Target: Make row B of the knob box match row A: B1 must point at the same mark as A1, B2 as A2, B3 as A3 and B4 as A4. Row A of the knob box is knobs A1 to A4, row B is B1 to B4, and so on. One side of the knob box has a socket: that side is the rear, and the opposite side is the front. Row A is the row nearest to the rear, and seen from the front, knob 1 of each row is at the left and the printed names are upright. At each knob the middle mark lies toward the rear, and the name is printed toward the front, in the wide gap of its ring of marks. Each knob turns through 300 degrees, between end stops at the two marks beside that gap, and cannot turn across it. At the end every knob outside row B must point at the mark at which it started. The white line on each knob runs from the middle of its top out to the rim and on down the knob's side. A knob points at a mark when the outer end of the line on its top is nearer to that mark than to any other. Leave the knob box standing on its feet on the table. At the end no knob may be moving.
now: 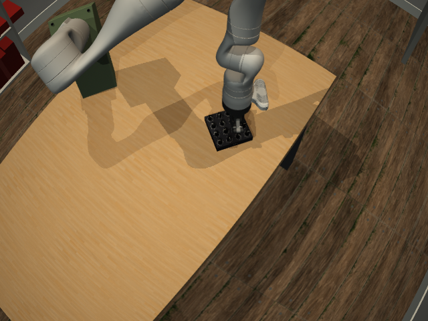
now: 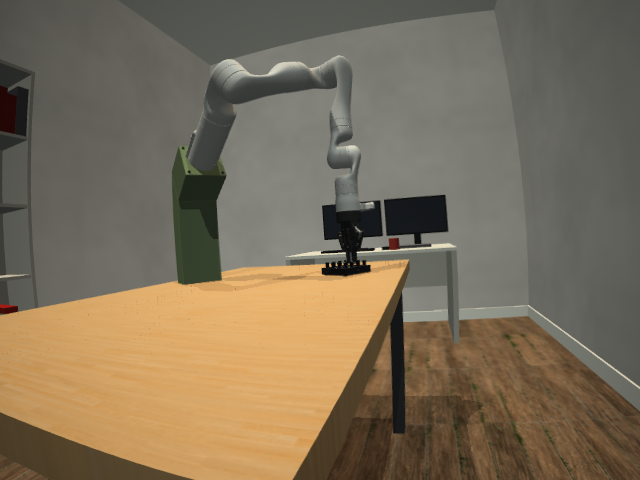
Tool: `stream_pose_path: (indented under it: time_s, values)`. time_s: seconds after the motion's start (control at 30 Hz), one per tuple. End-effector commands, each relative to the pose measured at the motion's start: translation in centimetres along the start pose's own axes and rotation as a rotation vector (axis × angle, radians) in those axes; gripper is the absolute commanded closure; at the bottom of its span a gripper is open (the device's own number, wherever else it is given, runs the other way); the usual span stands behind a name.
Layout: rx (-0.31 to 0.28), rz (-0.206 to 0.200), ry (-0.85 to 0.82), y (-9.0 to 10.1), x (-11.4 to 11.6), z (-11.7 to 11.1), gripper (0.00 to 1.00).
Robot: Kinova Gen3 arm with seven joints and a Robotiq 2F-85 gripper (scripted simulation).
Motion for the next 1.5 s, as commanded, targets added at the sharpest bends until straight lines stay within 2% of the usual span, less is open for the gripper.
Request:
stream_pose_path:
  time_s: [0.0,0.4,0.97,1.47]
  values:
    - [0.000,0.000,0.000,0.0,0.0,0.0,0.81]
    - [0.000,0.000,0.000,0.2,0.0,0.0,0.81]
    - [0.000,0.000,0.000,3.6,0.0,0.0,0.81]
    - [0.000,0.000,0.000,3.8,0.0,0.0,0.81]
Point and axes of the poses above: the point where the finger pads meet when closed, its own y axis back along the fingers, its own x axis across the jaws, z = x × y, the point moved 5 cm from there along y, back along the fingers, and after that the axes turned 3 degrees about -y, right-handed, at the moved point
